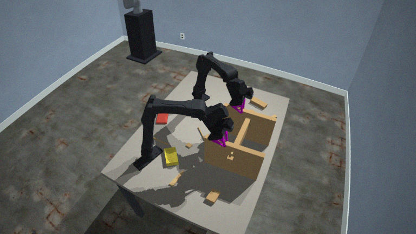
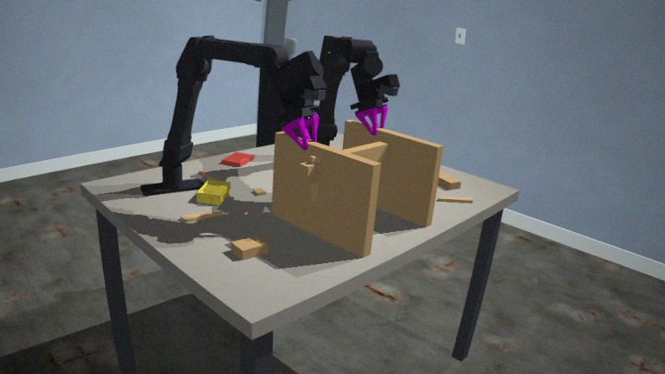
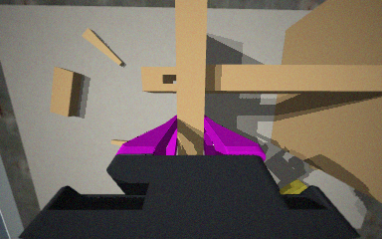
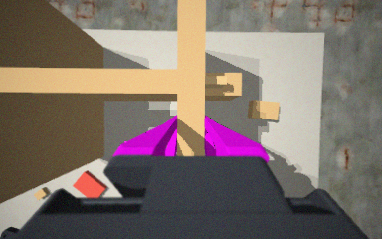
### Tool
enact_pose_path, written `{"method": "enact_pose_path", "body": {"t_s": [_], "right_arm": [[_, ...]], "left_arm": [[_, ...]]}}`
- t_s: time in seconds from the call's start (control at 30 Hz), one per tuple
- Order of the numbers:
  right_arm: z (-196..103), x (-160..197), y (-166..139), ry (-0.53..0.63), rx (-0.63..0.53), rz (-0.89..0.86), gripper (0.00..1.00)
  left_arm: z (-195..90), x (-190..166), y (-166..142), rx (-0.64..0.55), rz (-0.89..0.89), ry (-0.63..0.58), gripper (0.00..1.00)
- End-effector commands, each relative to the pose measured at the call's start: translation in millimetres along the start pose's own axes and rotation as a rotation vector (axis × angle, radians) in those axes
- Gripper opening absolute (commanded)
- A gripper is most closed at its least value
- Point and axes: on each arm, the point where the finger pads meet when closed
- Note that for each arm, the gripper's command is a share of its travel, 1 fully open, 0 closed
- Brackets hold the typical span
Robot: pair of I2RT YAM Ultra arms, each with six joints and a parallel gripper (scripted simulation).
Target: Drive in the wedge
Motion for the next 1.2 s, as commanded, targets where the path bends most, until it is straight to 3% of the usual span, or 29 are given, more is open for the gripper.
{"method": "enact_pose_path", "body": {"t_s": [0.0, 0.1, 0.13, 0.63, 0.67, 0.83, 0.9, 0.97, 1.17], "right_arm": [[-14.2, 72.0, 27.0, 0.249, -0.095, -0.032, 0.00], [-15.0, 79.9, 28.3, 0.260, -0.097, -0.030, 0.00], [-11.1, -1.6, 7.9, -0.004, -0.043, 0.017, 0.00], [-12.6, -1.9, 8.9, 0.001, -0.047, 0.018, 0.00], [-12.6, -1.9, 8.9, 0.001, -0.047, 0.018, 0.00], [-12.6, -1.9, 8.9, 0.001, -0.047, 0.018, 0.00], [-12.6, -1.9, 8.9, 0.001, -0.047, 0.018, 0.00], [-12.6, -1.9, 8.9, 0.001, -0.047, 0.018, 0.00], [-12.6, -1.9, 8.9, 0.001, -0.047, 0.018, 0.00]], "left_arm": [[-16.9, -1.7, 8.3, -0.054, -0.001, -0.030, 0.00], [-16.9, -1.7, 8.3, -0.054, -0.001, -0.030, 0.00], [-16.9, -1.7, 8.3, -0.054, -0.001, -0.030, 0.41], [-13.4, 1.1, 8.3, -0.046, -0.004, -0.019, 0.41], [-1.9, -0.1, 5.1, -0.004, 0.009, 0.015, 0.41], [-14.0, -0.2, 8.4, -0.014, 0.007, 0.006, 0.41], [-31.2, 0.2, 14.2, -0.056, -0.007, -0.029, 0.41], [-19.8, -1.2, 11.8, -0.035, 0.000, -0.012, 0.41], [-26.8, 2.4, 10.0, 0.009, 0.012, 0.025, 0.41]]}}
Point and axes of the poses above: on each arm, the point where the finger pads meet when closed, its own z axis out along the fingers, its own x axis across the jaws, y = z × x, and after that the axes turned 11 degrees about -z, right-handed
